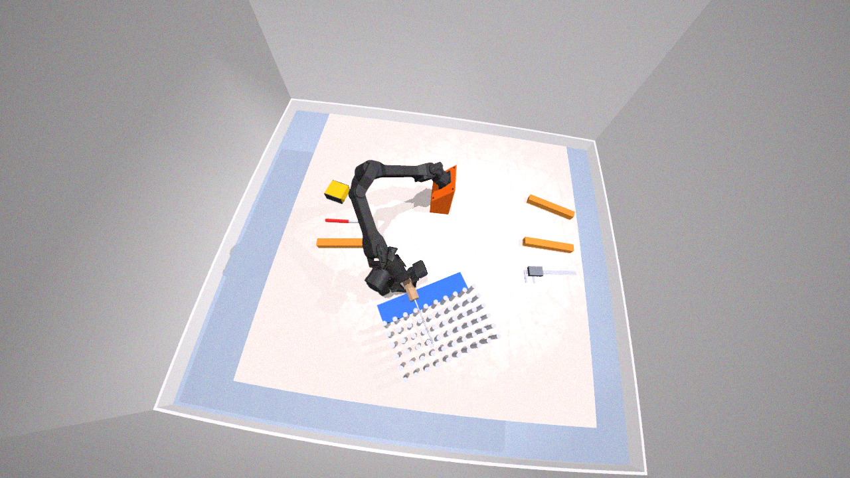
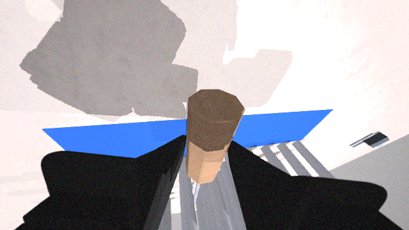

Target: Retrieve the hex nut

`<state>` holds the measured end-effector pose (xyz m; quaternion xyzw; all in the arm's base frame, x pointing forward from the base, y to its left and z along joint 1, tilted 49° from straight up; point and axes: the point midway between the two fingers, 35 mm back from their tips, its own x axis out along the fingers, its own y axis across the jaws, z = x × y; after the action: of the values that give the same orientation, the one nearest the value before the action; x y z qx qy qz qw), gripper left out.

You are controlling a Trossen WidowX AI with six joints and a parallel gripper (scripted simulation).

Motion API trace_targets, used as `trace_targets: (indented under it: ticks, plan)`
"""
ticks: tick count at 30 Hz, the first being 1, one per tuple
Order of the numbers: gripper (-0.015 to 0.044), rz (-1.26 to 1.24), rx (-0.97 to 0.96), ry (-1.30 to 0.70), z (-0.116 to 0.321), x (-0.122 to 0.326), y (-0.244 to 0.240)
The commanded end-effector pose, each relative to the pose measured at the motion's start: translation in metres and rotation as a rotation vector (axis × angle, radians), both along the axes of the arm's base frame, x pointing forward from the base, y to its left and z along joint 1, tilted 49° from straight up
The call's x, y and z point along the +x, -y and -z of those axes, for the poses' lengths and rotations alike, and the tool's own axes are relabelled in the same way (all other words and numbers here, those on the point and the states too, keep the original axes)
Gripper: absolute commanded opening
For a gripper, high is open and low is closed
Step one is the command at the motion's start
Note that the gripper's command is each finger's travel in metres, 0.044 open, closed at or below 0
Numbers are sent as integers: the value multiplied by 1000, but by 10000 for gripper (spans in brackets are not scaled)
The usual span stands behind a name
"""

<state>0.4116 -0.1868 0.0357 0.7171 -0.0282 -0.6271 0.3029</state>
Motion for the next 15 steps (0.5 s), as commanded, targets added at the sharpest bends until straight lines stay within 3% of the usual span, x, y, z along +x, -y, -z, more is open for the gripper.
trace_targets:
  ticks: [1, 15]
  plan:
    - [0, 0, 1, 2, 1, 4, -1]
    - [0, 0, 1, 3, 6, 8, 2]
